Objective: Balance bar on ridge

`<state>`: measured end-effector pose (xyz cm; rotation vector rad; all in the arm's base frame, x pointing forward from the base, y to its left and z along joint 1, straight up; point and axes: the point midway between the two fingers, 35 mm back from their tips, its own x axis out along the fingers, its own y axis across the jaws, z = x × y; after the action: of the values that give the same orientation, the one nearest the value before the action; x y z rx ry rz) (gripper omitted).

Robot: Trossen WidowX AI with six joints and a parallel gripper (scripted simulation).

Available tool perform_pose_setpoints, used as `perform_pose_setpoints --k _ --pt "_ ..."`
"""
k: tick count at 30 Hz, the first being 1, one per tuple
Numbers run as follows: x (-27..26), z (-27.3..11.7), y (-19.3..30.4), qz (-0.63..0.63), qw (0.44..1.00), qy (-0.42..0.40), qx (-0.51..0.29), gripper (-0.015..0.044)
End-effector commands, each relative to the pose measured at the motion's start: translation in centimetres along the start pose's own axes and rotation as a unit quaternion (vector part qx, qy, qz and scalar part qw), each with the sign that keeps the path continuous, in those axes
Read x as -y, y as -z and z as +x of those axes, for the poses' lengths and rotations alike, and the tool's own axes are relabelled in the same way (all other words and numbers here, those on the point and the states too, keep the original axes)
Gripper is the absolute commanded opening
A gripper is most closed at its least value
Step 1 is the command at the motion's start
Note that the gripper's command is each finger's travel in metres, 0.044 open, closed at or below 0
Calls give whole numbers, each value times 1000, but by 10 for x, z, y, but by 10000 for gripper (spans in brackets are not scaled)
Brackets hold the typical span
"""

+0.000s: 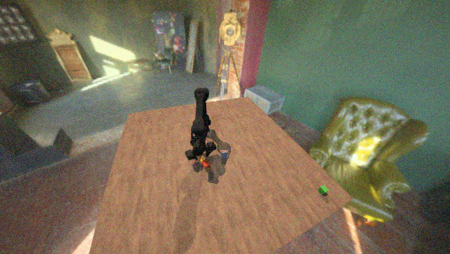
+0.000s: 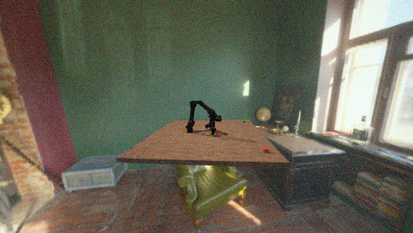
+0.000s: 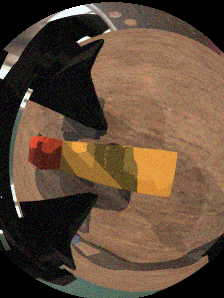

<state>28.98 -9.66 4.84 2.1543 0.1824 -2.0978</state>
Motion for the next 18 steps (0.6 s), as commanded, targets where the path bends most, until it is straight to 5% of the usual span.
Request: perform_pose_setpoints --k 1,7,13,18 --pt "0 1 -1 2 1000 -2 1 315" --pt "0 1 -1 2 1000 -2 1 315" --pt "0 1 0 0 1000 0 1 158" --pt "0 1 0 0 1000 0 1 124"
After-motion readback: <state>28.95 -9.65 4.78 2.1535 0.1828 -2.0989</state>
